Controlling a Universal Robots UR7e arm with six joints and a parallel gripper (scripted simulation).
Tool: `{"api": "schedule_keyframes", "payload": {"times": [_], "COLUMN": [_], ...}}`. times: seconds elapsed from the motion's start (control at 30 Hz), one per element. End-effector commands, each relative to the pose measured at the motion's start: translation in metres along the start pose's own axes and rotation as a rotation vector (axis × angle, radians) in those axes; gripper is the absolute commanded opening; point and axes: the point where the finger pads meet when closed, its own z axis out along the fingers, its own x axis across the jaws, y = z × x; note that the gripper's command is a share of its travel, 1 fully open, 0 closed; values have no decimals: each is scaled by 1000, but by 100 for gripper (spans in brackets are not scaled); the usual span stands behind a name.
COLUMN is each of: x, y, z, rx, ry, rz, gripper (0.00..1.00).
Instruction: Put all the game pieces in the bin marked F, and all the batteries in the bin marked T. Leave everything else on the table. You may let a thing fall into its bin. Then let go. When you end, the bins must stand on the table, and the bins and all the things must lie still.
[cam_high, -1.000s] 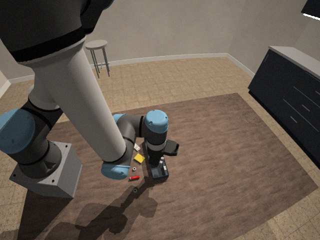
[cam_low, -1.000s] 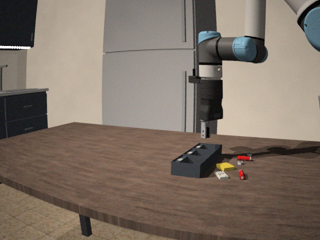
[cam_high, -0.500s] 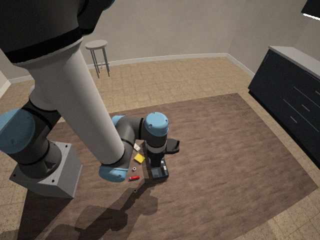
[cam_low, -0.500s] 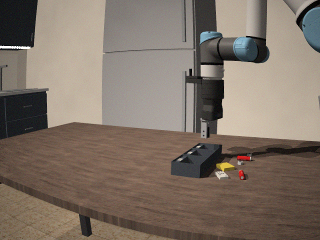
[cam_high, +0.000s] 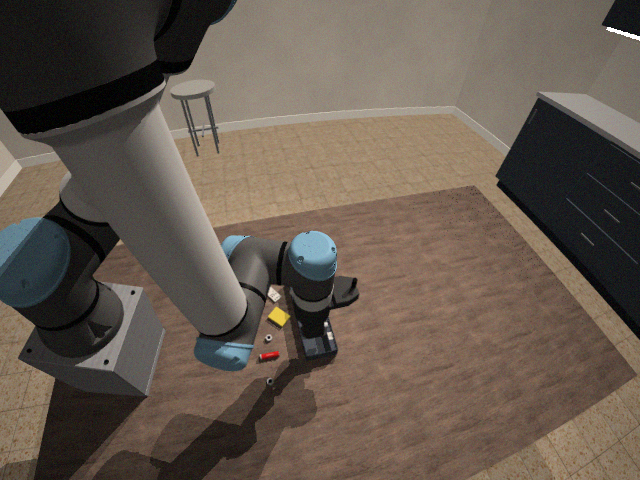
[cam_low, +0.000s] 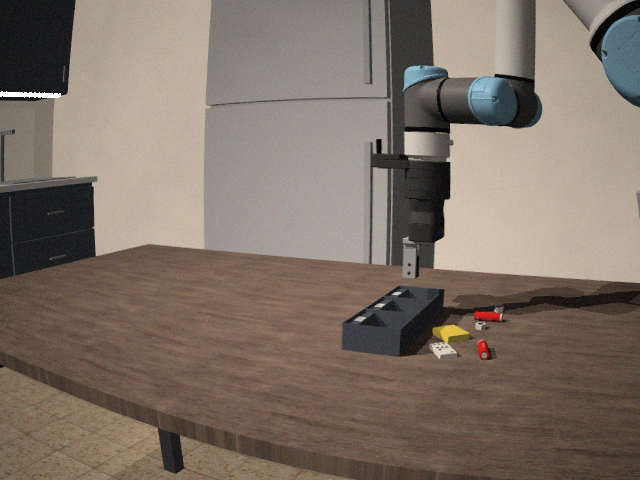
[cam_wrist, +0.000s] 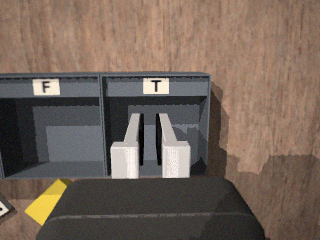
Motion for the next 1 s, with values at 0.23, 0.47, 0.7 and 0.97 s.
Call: {"api": "schedule_keyframes", "payload": {"times": [0.23,0.47,0.7,0.97], "x": [0,0,0,0], "y": [0,0,0,0], "z": [26,44,49,49], "rx": [1,1,1,1], "ry": [-3,-3,-3,-3], "rz": [-13,-13,-13,-13], "gripper": [31,31,31,31]}}
